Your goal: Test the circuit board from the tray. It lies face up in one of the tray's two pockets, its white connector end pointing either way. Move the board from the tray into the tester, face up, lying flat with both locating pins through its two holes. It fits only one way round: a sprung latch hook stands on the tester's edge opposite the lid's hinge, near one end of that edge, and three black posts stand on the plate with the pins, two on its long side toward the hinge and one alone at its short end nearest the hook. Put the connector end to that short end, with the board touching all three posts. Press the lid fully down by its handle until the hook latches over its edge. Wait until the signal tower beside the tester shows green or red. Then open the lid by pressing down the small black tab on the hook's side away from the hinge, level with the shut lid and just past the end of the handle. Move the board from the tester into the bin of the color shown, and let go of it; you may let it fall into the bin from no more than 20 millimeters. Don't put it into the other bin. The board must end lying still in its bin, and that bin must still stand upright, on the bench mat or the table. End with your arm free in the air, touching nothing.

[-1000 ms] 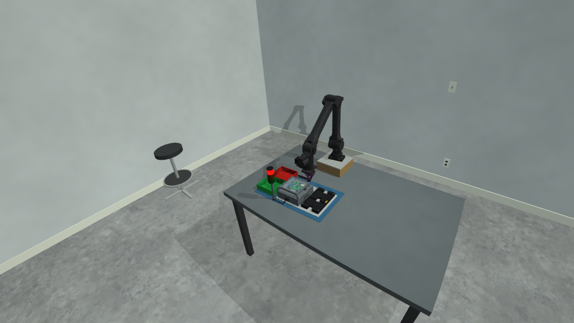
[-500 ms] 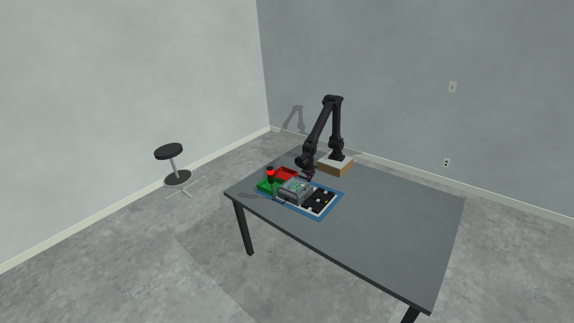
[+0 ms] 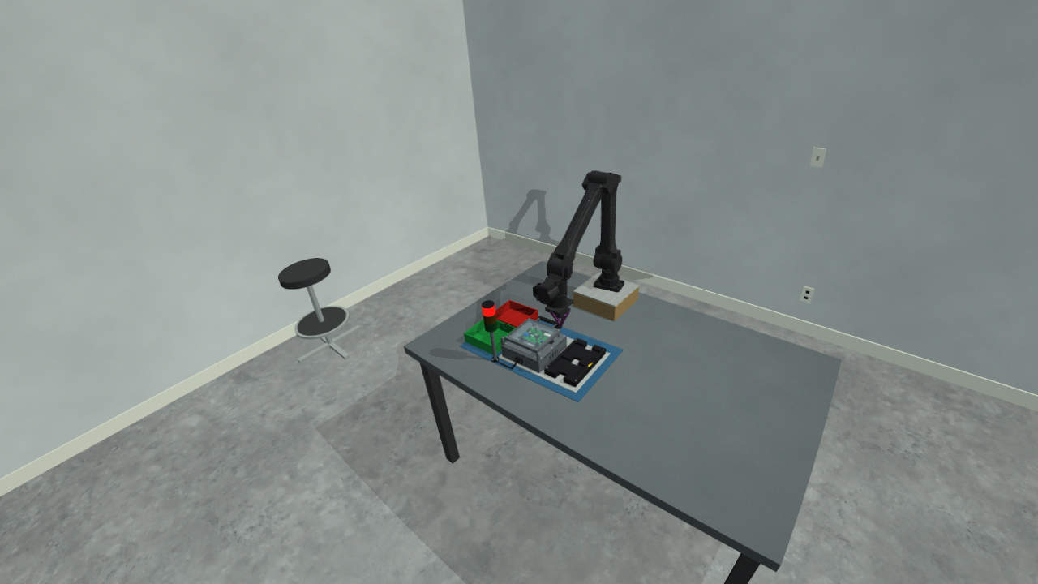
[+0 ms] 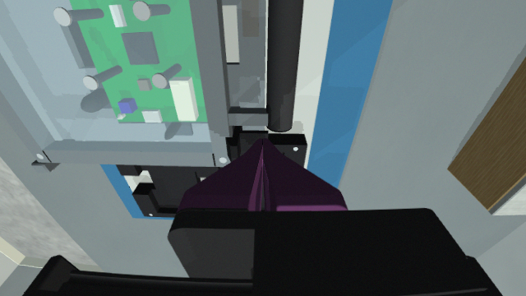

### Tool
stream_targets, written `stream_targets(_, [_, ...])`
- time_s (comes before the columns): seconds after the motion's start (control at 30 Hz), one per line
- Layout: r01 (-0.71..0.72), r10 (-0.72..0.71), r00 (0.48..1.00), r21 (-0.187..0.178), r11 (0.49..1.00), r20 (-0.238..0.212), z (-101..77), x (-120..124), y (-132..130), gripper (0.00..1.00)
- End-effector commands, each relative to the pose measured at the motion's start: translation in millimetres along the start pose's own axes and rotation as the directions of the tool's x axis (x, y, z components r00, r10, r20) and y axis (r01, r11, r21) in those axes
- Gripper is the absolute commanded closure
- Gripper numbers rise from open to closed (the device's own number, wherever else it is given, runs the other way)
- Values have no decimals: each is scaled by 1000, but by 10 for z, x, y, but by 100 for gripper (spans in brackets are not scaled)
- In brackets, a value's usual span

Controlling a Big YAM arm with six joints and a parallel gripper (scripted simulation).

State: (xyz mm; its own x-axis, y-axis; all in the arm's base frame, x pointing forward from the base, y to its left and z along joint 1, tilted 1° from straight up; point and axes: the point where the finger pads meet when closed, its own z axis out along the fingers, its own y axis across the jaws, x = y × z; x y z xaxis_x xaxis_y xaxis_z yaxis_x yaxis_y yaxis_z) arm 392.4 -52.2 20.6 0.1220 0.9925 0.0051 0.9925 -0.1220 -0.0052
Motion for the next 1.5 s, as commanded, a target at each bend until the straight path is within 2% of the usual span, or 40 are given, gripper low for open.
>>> stream_targets(0.0, [3,-3,1000,-5,1000,3,25,52,64,100])
stream_targets(1.47, [2,-2,1000,-9,1000,3,-33,59,114,100])
